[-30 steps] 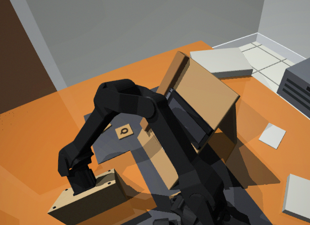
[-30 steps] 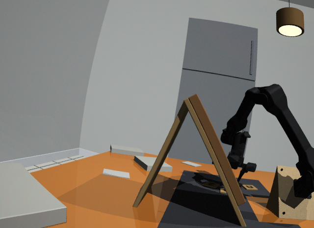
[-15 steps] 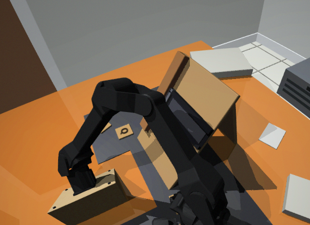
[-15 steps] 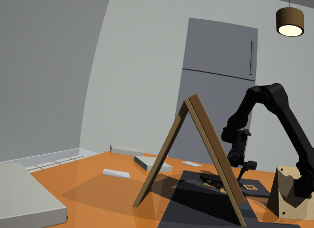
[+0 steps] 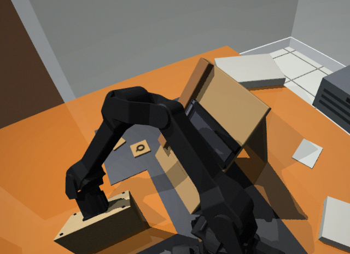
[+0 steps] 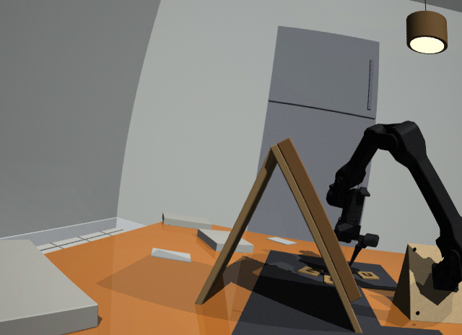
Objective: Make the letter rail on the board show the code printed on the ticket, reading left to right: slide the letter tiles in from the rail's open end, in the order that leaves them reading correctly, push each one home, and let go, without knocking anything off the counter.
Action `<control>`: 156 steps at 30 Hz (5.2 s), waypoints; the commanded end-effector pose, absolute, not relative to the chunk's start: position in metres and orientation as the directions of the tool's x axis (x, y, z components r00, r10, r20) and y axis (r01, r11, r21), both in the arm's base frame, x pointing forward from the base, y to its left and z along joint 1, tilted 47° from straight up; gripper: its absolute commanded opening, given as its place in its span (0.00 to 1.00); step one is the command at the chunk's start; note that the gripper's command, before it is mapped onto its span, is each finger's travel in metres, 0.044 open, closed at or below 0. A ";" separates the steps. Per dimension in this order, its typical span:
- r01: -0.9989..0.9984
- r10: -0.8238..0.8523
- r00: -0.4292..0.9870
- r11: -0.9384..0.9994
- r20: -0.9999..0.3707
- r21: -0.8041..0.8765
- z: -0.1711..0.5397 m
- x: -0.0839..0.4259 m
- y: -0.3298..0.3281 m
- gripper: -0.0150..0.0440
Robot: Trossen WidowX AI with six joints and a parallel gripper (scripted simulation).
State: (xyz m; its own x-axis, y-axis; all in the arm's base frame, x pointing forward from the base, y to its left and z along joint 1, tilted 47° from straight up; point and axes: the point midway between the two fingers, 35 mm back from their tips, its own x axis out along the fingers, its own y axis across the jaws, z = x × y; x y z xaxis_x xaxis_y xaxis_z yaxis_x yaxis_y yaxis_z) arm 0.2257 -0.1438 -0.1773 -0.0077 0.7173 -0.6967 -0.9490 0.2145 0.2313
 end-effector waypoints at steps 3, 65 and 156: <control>-0.951 0.715 -0.009 0.210 -0.699 0.227 -0.174 0.226 -0.147 0.25; -0.090 0.468 0.777 0.743 -0.420 0.663 -0.051 0.329 -0.203 0.25; -0.069 0.466 0.802 0.694 -0.374 0.717 -0.012 0.328 -0.177 0.25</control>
